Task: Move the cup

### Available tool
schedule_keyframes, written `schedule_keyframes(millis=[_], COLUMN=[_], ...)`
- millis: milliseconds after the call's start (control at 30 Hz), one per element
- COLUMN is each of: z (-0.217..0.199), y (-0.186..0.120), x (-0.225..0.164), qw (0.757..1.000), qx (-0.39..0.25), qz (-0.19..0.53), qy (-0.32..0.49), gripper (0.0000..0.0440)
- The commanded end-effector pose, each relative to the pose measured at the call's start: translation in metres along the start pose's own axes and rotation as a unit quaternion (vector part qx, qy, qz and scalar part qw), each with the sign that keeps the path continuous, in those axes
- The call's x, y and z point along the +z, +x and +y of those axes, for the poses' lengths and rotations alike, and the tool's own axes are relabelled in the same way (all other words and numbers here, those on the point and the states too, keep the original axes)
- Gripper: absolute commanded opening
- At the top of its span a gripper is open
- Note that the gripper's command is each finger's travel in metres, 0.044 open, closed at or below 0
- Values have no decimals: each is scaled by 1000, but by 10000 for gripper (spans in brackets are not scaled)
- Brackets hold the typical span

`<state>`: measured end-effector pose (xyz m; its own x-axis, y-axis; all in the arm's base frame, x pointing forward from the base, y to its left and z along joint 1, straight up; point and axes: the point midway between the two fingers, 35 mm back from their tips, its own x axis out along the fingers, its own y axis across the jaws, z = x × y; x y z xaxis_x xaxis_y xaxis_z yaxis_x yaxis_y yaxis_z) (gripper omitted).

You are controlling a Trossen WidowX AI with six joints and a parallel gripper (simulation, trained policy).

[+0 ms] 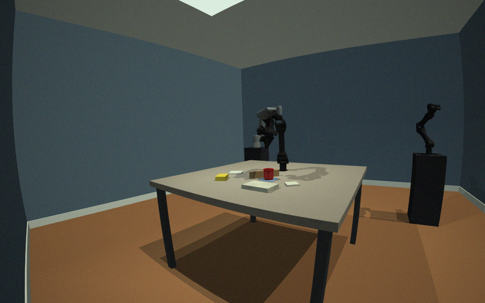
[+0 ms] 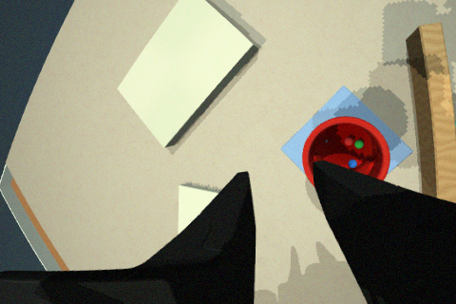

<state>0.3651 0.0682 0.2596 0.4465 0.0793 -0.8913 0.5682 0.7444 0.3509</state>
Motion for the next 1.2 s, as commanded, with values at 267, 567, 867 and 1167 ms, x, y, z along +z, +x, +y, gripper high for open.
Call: schedule_keyframes(millis=[267, 567, 867, 1167], z=[-21, -39, -56, -72], y=[26, 46, 66, 91], x=[-9, -19, -29, -37], qw=[995, 985, 973, 963], qx=[-83, -146, -199, -236], qz=[51, 89, 115, 128], qy=[21, 27, 32, 38], gripper=[135, 146, 157, 168])
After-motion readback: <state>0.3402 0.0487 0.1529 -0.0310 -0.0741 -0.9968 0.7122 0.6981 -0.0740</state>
